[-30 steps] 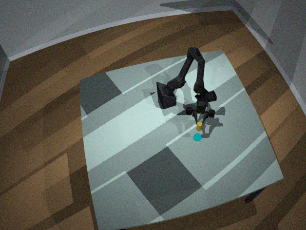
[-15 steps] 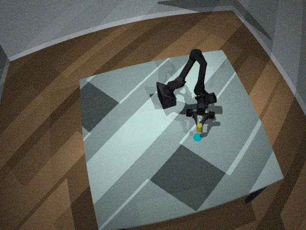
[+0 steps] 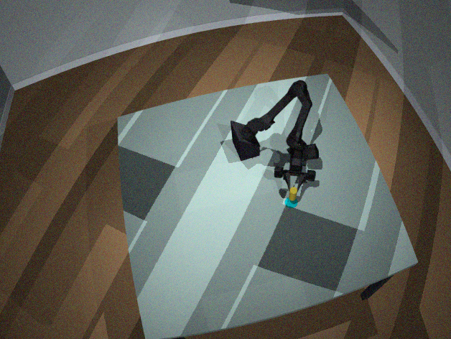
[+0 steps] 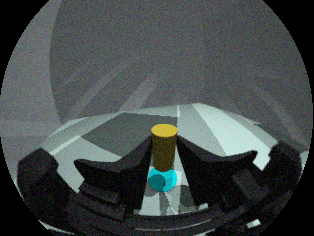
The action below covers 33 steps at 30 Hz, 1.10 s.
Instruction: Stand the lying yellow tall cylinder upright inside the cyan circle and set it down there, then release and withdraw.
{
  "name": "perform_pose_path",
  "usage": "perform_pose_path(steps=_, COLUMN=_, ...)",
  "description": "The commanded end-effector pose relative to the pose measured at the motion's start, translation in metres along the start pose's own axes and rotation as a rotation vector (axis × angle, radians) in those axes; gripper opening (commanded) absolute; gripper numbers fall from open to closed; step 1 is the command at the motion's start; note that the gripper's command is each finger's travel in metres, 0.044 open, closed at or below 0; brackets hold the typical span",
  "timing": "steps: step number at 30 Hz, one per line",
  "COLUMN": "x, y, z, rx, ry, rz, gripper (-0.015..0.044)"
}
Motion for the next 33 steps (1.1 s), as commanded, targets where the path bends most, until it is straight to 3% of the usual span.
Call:
perform_pose_path(steps=1, x=-0.001, y=-0.012, z=0.0, rx=-0.005, ry=0.002, rz=0.004, gripper=0.0105)
perform_pose_path(steps=27, x=-0.006, y=-0.048, z=0.002, rx=0.001, ry=0.001, rz=-0.004, gripper=0.0105)
perform_pose_path(steps=33, x=-0.006, y=-0.048, z=0.002, rx=0.001, ry=0.001, rz=-0.004, gripper=0.0262)
Point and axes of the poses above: the point midway between the two fingers, 35 mm back from their tips, its own z axis out along the fingers, its own x axis across the jaws, y = z × x, the point moved 8 cm from there along -z, back along the fingers, and after that the axes turned 5 degrees about z, right-handed, at the moved point
